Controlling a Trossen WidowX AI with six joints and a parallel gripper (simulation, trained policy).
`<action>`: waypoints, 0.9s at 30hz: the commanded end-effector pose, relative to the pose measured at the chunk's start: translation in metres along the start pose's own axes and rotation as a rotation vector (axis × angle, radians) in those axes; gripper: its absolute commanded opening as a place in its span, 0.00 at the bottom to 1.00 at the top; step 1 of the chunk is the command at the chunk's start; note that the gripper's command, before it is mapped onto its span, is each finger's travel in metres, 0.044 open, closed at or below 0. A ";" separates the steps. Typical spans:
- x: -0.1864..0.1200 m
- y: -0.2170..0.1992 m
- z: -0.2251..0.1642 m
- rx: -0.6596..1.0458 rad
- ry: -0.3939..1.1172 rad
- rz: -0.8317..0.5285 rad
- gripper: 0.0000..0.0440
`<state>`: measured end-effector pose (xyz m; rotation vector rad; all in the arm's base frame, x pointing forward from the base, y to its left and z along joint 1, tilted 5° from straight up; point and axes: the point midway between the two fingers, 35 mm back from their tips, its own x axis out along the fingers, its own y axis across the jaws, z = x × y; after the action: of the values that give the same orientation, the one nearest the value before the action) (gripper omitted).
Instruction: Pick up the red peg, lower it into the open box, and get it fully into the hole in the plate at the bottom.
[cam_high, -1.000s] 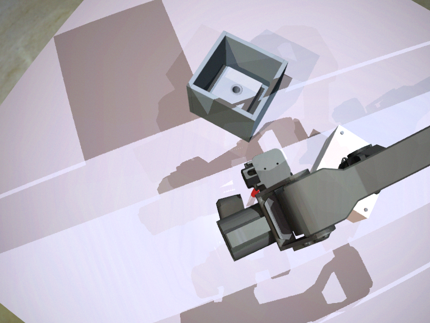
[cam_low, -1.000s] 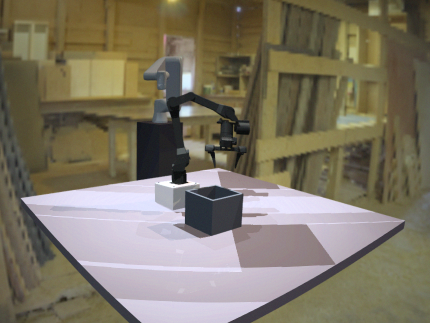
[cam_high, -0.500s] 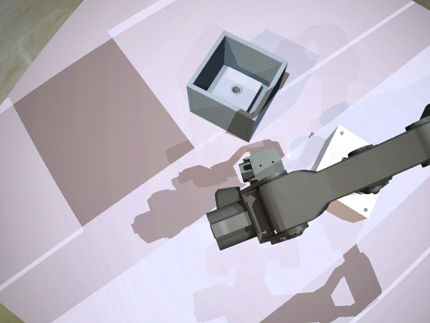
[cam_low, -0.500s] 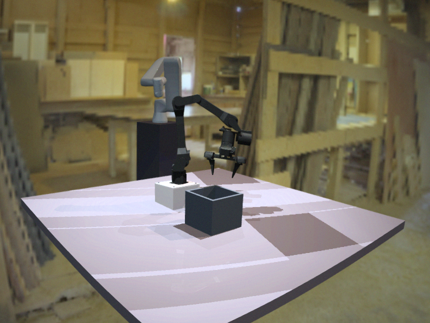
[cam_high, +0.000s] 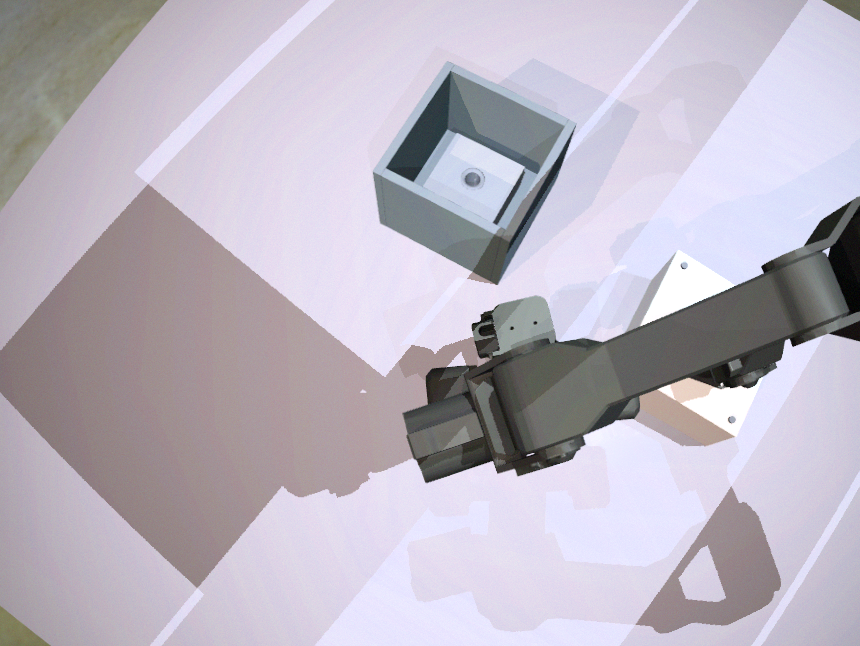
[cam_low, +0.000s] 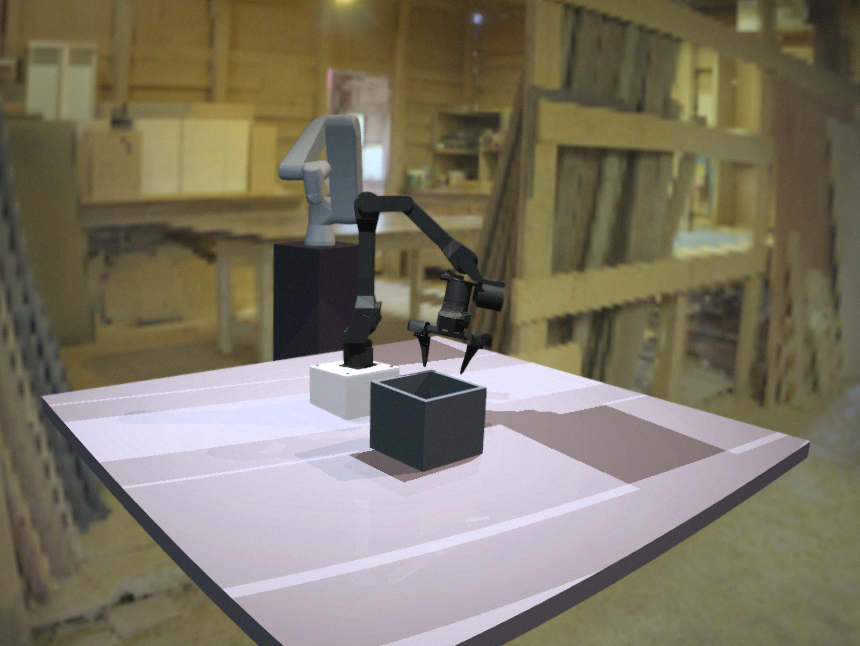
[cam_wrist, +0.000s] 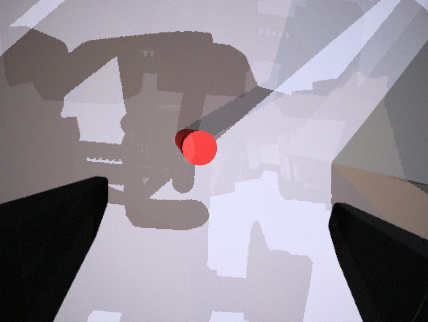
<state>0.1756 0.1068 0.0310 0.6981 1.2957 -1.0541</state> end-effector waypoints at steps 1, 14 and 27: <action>0.013 -0.001 0.001 0.017 -0.005 -0.010 0.91; 0.049 -0.002 0.006 0.085 -0.009 -0.011 0.83; 0.074 0.003 0.005 0.133 0.001 0.004 0.46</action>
<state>0.1768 0.0879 -0.0346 0.7993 1.2317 -1.1382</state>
